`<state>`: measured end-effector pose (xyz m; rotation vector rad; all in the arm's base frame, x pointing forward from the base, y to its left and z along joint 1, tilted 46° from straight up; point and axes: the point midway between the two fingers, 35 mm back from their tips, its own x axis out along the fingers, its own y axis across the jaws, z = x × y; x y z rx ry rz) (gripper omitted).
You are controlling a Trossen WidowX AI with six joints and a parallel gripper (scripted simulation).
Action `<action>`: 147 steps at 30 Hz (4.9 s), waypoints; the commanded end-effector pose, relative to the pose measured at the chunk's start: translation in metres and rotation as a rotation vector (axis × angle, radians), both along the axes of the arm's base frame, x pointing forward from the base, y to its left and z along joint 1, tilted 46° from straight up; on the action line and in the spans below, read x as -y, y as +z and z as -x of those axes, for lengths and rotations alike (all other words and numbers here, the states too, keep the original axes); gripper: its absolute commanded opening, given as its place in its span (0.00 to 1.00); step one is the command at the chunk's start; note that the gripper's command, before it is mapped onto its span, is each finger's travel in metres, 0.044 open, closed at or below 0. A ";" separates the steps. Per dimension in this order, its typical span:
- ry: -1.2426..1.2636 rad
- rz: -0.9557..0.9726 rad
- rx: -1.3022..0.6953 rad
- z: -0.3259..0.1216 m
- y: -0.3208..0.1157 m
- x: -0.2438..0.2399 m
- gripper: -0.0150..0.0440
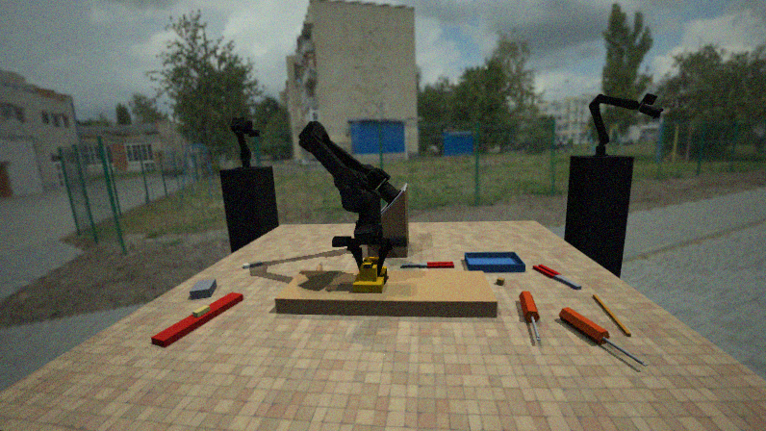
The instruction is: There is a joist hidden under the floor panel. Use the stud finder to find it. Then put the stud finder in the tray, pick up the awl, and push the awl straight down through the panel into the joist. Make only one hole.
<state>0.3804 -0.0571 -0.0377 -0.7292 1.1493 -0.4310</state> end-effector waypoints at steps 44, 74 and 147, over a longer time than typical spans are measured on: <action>0.001 0.008 -0.003 -0.007 0.098 0.096 0.25; 0.000 0.001 -0.005 -0.007 0.160 0.065 0.25; 1.064 0.071 -1.017 0.218 -0.187 -0.290 0.25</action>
